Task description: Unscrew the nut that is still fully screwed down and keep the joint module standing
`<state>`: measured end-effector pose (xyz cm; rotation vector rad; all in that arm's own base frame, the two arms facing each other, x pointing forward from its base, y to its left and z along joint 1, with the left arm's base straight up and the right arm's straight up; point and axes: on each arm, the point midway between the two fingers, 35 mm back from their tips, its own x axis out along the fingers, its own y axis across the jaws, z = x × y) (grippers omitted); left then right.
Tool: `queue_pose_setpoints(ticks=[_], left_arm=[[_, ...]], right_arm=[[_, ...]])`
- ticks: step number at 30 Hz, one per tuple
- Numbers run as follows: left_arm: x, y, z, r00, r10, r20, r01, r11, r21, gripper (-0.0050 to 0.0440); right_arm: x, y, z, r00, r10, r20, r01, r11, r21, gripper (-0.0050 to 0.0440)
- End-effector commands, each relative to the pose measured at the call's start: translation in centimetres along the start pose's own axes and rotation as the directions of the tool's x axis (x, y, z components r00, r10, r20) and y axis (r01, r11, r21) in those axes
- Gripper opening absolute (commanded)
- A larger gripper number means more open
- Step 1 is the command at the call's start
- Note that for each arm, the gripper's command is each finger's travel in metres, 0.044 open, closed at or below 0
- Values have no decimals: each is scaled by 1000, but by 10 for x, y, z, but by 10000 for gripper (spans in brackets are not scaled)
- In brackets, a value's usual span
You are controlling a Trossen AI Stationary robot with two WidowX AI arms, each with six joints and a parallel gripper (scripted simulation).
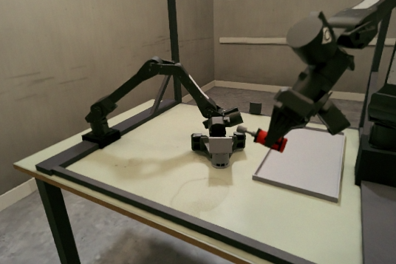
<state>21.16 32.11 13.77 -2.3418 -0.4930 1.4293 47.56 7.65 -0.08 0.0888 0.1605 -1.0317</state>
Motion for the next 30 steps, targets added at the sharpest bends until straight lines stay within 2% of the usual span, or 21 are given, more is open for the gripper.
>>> queue_pose_setpoints(ticks=[1, 3, 8, 15, 20, 30], left_arm=[[-15, -11, -9, 997, -71, -39, 71, 997, 14, 135], [-15, -11, -9, 997, -71, -39, 71, 997, 14, 135], [-37, -21, -16, 979, -181, -91, 183, 983, 17, 135], [-67, -35, -25, 930, -328, -164, 336, 942, 17, 135], [-67, -35, -25, 930, -328, -164, 336, 942, 17, 135], [-118, -46, -34, 813, -520, -263, 535, 845, -17, 135]], right_arm=[[-3, 5, 23, 1000, 8, 4, -8, 999, 51, 245], [-3, 5, 23, 1000, 8, 4, -8, 999, 51, 245], [-3, 5, 23, 1000, 8, 4, -8, 999, 51, 245], [-3, 5, 23, 1000, 8, 4, -8, 999, 51, 245], [-3, 5, 23, 1000, 8, 4, -8, 999, 51, 245], [-3, 5, 23, 1000, 8, 4, -8, 999, 51, 245]])
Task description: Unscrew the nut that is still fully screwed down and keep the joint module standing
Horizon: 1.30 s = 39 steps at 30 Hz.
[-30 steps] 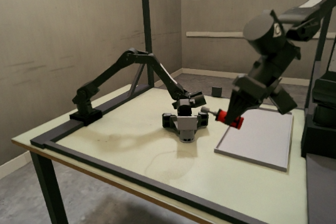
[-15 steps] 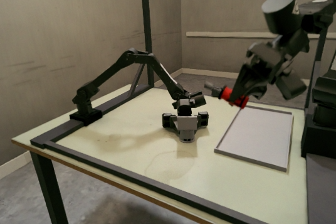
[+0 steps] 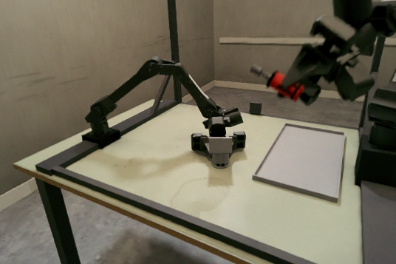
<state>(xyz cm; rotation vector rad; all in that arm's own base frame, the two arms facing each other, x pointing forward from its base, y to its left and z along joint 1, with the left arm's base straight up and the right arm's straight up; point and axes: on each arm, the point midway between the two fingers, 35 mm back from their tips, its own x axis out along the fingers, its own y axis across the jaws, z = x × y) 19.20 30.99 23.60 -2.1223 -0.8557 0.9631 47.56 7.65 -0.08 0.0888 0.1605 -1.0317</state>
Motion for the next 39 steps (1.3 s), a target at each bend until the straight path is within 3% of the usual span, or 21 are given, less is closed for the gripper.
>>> queue_pose_setpoints(ticks=[1, 9, 19, 24, 36, 39], left_arm=[[-23, -23, -14, 990, -126, -65, 126, 992, 5, 135], [-36, -31, -19, 977, -192, -95, 193, 981, 2, 135], [-83, -56, -32, 895, -402, -193, 405, 914, -25, 135], [-83, -56, -32, 895, -402, -193, 405, 914, -25, 135], [-87, -47, -64, 887, -358, -290, 438, 852, 288, 135], [-87, -47, -64, 888, -359, -289, 438, 852, 288, 135]], right_arm=[[-3, 5, 23, 1000, 8, 4, -8, 999, 51, 245], [-3, 5, 23, 1000, 8, 4, -8, 999, 51, 245], [-3, 5, 23, 1000, 8, 4, -8, 999, 51, 245], [-3, 5, 23, 1000, 8, 4, -8, 999, 51, 245], [-3, 5, 23, 1000, 8, 4, -8, 999, 51, 245], [-3, 5, 23, 1000, 8, 4, -8, 999, 51, 245]])
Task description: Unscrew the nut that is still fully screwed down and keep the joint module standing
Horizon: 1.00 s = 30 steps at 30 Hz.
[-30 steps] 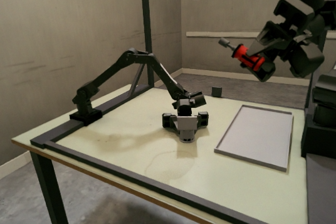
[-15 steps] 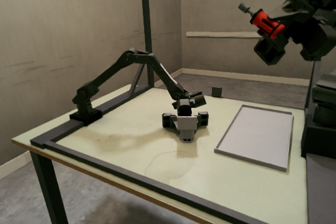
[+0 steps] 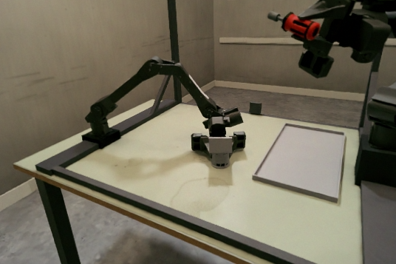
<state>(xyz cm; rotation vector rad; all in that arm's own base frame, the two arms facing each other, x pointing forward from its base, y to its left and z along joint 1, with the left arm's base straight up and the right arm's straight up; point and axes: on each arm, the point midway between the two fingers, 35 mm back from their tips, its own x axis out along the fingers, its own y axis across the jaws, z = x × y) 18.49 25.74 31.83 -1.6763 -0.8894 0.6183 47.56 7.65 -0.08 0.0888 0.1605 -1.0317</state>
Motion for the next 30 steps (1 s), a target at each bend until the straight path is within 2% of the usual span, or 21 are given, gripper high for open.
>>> queue_pose_setpoints(ticks=[1, 8, 14, 19, 30], left_arm=[[-3, -18, -8, 999, -42, -20, 43, 998, 37, 135], [-4, -7, -21, 998, -21, -65, 33, 980, 196, 135], [-5, -9, -37, 994, -14, -112, 52, 936, 347, 135], [-5, -9, -37, 994, -15, -112, 53, 936, 347, 135], [-9, 0, -63, 980, 11, -196, 110, 796, 595, 135]], right_arm=[[-3, 5, 23, 1000, 8, 4, -8, 999, 51, 245], [-3, 5, 23, 1000, 8, 4, -8, 999, 51, 245], [-3, 5, 23, 1000, 8, 4, -8, 999, 51, 245], [-3, 5, 23, 1000, 8, 4, -8, 999, 51, 245], [-3, 5, 23, 1000, 8, 4, -8, 999, 51, 245]])
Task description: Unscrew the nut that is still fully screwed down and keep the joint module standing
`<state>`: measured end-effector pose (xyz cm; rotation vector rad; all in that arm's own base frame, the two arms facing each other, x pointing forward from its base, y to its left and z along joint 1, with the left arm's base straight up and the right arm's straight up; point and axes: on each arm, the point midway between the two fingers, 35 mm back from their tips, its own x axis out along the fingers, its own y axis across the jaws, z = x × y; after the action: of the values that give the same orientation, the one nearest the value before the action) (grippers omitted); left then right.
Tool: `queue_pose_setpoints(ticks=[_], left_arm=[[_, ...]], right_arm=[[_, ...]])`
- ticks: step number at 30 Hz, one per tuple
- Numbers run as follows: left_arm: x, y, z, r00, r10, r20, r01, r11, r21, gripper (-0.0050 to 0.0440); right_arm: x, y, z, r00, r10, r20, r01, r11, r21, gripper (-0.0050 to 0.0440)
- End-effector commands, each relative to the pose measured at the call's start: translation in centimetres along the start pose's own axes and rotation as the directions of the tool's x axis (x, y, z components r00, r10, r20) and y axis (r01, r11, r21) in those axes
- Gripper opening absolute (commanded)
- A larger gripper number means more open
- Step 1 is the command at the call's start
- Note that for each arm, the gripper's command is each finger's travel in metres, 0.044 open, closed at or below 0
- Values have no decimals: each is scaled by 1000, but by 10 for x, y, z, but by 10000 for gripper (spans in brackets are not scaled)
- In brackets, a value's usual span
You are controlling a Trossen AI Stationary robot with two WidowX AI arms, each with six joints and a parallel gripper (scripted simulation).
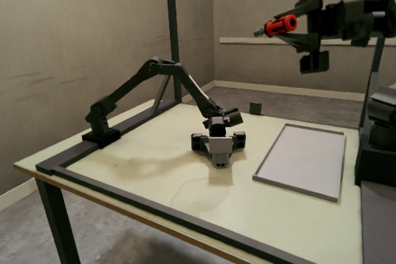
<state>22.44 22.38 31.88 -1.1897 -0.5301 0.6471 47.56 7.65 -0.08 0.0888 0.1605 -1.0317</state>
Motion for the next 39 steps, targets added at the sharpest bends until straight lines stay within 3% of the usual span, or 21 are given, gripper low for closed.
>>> queue_pose_setpoints(ticks=[1, 6, 18, 23, 35, 39], left_arm=[[-3, -21, -6, 998, -52, -25, 54, 992, 111, 135], [-3, -21, -6, 998, -52, -24, 55, 992, 111, 135], [-6, -30, -35, 990, -80, -117, 122, 903, 411, 135], [-6, -30, -35, 990, -81, -116, 122, 903, 411, 135], [-12, -39, -64, 972, -109, -207, 221, 719, 660, 135], [-12, -39, -64, 972, -109, -207, 221, 719, 660, 135]], right_arm=[[-3, 5, 23, 1000, 8, 4, -8, 999, 51, 245], [-3, 5, 23, 1000, 8, 4, -8, 999, 51, 245], [-3, 5, 23, 1000, 8, 4, -8, 999, 51, 245], [-3, 5, 23, 1000, 8, 4, -8, 999, 51, 245], [-3, 5, 23, 1000, 8, 4, -8, 999, 51, 245], [-3, 5, 23, 1000, 8, 4, -8, 999, 51, 245]])
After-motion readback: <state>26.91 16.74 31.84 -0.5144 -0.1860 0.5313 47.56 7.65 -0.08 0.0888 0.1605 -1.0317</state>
